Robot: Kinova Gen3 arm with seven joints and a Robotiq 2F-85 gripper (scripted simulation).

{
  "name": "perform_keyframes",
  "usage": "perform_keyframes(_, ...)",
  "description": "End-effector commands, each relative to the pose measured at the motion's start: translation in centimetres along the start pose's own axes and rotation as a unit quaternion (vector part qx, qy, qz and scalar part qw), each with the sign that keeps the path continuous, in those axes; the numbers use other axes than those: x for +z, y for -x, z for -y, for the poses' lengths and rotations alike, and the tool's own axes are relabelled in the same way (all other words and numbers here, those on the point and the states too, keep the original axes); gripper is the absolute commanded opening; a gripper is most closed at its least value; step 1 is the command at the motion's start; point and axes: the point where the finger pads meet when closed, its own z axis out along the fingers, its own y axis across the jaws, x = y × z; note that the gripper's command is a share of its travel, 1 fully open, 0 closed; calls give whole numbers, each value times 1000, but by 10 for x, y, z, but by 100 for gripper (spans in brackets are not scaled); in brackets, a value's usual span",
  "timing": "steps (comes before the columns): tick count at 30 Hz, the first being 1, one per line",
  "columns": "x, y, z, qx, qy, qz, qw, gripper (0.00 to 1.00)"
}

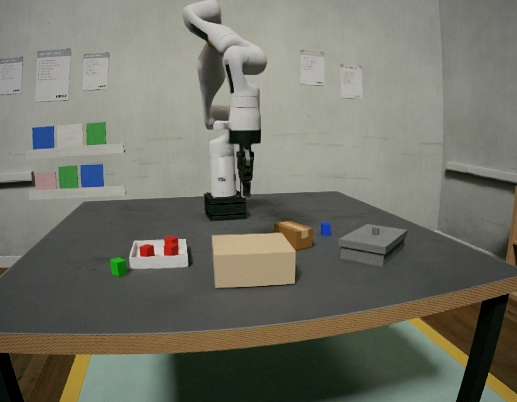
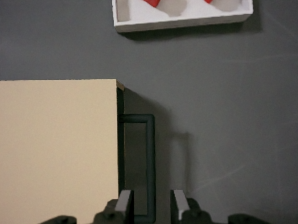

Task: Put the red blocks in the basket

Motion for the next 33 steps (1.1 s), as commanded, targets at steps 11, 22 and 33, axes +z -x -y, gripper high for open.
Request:
perform_keyframes(11, 24, 0, 1, 0, -1, 0, 1000, 30)
perform_keyframes(22, 51, 0, 1, 0, -1, 0, 1000, 30)
perform_keyframes(33, 78, 0, 1, 0, -1, 0, 1000, 30)
